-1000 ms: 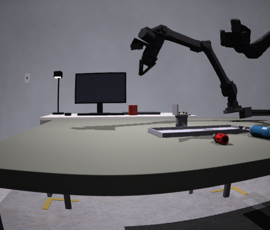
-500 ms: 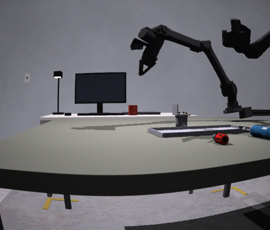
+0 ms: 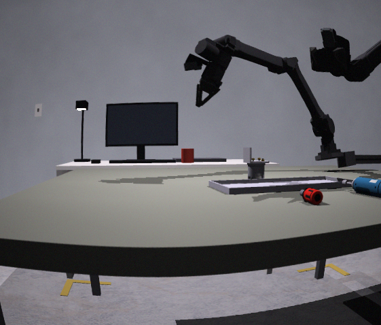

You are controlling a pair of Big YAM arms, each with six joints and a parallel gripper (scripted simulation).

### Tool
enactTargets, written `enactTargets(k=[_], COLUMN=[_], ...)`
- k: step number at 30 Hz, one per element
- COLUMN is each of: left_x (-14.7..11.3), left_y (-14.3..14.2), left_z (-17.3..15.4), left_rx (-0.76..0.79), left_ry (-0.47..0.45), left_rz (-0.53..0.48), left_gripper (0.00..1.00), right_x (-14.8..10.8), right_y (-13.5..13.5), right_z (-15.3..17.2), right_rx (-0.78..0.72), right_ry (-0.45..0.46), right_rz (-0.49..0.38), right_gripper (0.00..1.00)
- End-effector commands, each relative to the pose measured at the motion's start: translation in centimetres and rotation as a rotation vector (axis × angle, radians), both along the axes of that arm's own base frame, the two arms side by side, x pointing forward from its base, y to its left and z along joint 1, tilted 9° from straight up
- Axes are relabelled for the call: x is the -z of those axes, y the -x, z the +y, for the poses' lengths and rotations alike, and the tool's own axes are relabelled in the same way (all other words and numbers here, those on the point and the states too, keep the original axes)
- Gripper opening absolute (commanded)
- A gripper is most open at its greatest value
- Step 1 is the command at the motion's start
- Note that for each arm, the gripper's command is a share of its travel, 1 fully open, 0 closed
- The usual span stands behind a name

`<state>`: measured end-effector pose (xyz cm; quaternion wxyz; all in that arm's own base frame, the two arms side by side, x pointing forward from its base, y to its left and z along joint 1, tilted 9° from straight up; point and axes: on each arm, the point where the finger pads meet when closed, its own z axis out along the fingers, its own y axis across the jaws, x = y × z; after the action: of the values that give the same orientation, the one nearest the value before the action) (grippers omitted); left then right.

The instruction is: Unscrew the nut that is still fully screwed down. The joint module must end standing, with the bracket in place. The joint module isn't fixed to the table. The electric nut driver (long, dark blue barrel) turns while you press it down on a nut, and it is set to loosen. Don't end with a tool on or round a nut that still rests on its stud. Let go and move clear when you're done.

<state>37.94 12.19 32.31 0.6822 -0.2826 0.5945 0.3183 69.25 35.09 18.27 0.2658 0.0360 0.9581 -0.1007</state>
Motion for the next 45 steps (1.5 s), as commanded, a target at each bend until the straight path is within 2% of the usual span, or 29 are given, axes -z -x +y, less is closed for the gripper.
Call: enactTargets(k=[1,4,5,6,8,9,11,20,22,23,25,26,28,37,42,43,45], left_x=[-1.6,-1.0,-1.4,-0.3,-0.3,-1.6,0.1,3.4,3.1,4.0,4.0,2.6,4.6,8.5,9.0,7.6,9.9], left_y=[-1.9,-2.5,-2.3,-1.9,-1.9,-2.2,-3.1,-4.9,-4.8,-4.3,-4.3,-4.5,-5.1,-5.6,-5.0,-5.2,-5.3], left_z=[1.1,1.5,1.5,1.1,1.1,1.8,2.3,4.6,4.6,4.0,4.0,4.8,5.4,7.8,7.1,7.9,8.4], left_rx=[0.001,0.009,0.010,0.017,0.017,0.012,0.016,0.034,0.035,0.043,0.043,0.036,0.032,0.024,0.034,0.025,0.010], left_ry=[0.048,0.059,0.059,0.052,0.052,0.069,0.092,0.192,0.192,0.184,0.184,0.204,0.241,0.387,0.377,0.400,0.449], left_rz=[-0.035,-0.016,-0.026,-0.008,-0.008,-0.031,0.014,0.104,0.098,0.111,0.111,0.084,0.131,0.214,0.222,0.192,0.237], left_gripper=[0.65,0.65,0.65,0.65,0.65,0.65,0.65,0.65,0.65,0.65,0.65,0.65,0.65,0.65,0.65,0.65,0.65], right_x=[-2.3,-2.3,-2.3,-2.3,-2.3,-2.3,-2.3,-2.3,-2.3,-2.3,-2.3,-2.3,-2.3,-2.3,-2.3,-2.3,-2.3], right_y=[-0.5,-0.5,-0.5,-0.5,-0.5,-0.5,-0.5,-0.5,-0.5,-0.5,-0.5,-0.5,-0.5,-0.5,-0.5,-0.5,-0.5], right_z=[0.5,0.5,0.5,0.5,0.5,0.5,0.5,0.5,0.5,0.5,0.5,0.5,0.5,0.5,0.5,0.5,0.5], right_rx=[-0.002,-0.002,-0.002,-0.002,-0.002,-0.002,-0.002,-0.002,-0.002,-0.002,-0.002,-0.002,-0.002,-0.002,-0.002,-0.002,-0.002], right_ry=[-0.024,-0.024,-0.024,-0.024,-0.024,-0.024,-0.024,-0.024,-0.024,-0.024,-0.024,-0.024,-0.024,-0.024,-0.024,-0.024,-0.024], right_rz=[-0.038,-0.038,-0.038,-0.038,-0.038,-0.038,-0.038,-0.038,-0.038,-0.038,-0.038,-0.038,-0.038,-0.038,-0.038,-0.038,-0.038], right_gripper=[1.00,1.00,1.00,1.00,1.00,1.00,1.00,1.00,1.00,1.00,1.00,1.00,1.00,1.00,1.00,1.00,1.00])
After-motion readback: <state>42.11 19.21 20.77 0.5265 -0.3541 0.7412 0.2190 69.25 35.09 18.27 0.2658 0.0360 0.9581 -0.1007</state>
